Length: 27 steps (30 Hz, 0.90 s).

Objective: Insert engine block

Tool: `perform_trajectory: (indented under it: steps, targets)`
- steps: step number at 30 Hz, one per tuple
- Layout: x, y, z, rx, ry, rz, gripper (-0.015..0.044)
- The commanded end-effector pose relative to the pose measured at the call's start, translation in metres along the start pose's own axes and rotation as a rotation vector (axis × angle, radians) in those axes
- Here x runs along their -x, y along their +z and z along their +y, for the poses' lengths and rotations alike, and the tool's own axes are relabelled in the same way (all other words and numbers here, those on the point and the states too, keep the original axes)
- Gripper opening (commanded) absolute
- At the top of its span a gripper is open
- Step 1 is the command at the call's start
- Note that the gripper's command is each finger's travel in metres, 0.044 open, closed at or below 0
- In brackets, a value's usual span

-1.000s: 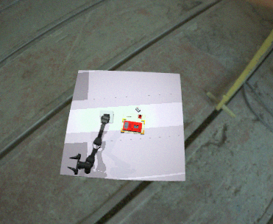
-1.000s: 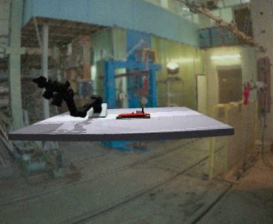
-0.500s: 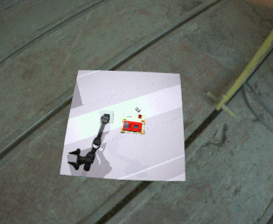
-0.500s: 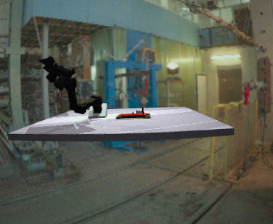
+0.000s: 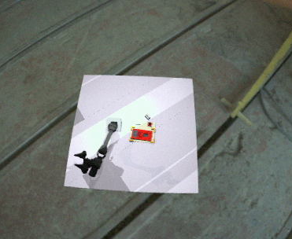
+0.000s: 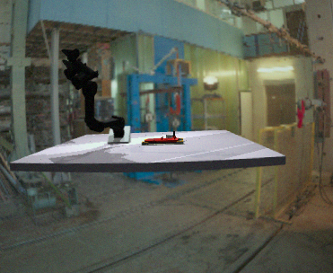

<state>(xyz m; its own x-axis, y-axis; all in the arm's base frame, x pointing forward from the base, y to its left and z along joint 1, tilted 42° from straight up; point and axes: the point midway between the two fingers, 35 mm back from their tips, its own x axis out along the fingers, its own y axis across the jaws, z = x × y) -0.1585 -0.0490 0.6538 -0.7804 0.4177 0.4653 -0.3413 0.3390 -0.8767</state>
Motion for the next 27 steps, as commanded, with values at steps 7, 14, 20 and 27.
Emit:
perform_trajectory:
  steps: [7, 14, 20, 27]
  targets:
    - [-0.008, -0.115, 0.01, -0.11, -0.045, 0.269, 0.044]
    - [0.0, -0.199, 0.021, -0.199, -0.071, 0.465, 0.044]
    - [0.018, -0.267, 0.036, -0.263, -0.082, 0.639, 0.044]
    - [0.047, -0.337, 0.059, -0.313, -0.074, 0.835, 0.044]
